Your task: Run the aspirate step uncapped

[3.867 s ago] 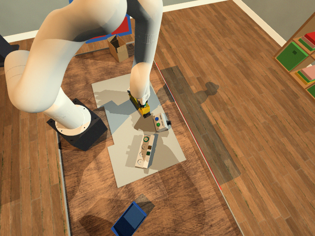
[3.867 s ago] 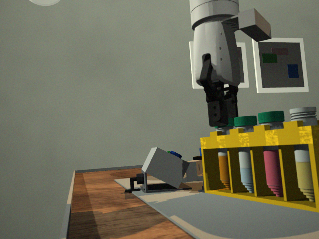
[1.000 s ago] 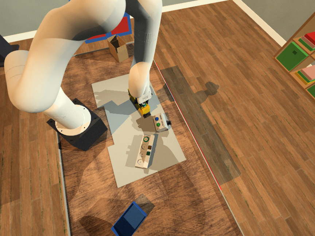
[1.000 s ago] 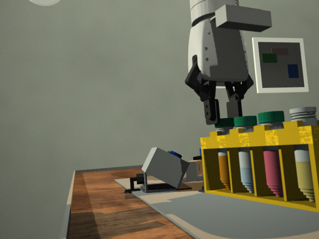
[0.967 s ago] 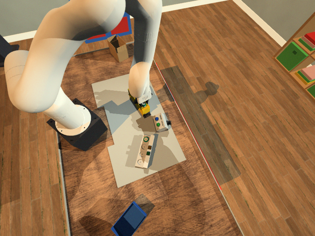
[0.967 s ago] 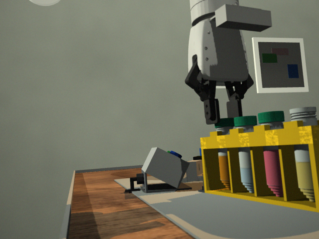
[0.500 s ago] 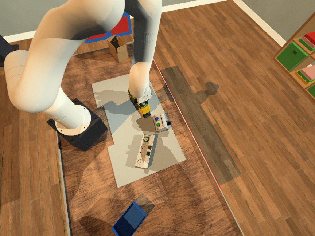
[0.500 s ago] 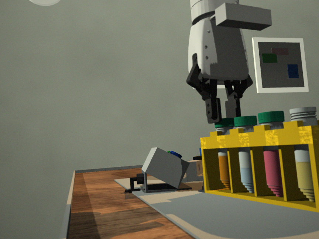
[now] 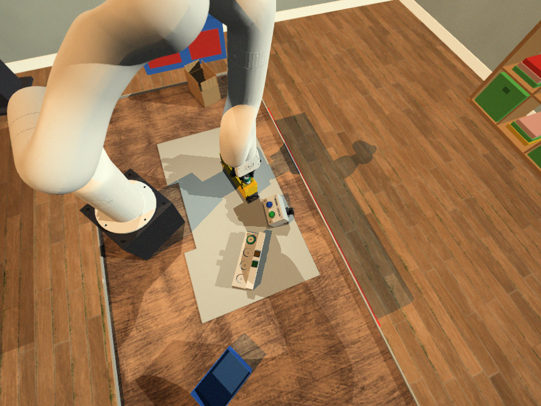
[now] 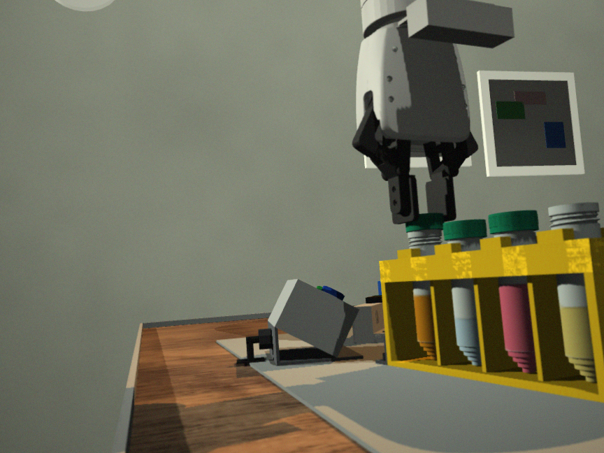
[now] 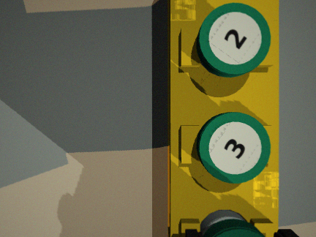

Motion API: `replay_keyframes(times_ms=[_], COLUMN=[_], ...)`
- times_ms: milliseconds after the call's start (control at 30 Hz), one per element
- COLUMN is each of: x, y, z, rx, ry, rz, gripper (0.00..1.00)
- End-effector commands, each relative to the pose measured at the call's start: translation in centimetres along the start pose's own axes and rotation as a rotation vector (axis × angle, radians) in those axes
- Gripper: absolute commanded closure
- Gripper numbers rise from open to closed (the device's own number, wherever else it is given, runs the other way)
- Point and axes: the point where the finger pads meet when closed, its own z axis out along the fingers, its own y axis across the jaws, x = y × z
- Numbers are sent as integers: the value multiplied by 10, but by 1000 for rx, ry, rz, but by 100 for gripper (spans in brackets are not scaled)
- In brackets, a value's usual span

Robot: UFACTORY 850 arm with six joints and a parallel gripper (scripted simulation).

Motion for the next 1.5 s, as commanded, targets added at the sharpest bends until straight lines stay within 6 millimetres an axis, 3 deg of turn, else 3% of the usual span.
replay_keyframes(times_ms=[0,267,367,767,833,933,1467], x=[0,0,-21,-62,-62,-82,-151], y=[1,1,-14,-42,-42,-56,-104], z=[-15,-27,-27,-27,-27,-27,-27], rx=[2,2,2,3,3,3,3], ry=[-2,-2,-2,-1,-1,-1,-2], rz=[0,0,-250,-750,-750,-786,-786], gripper=[100,100,100,100,100,100,100])
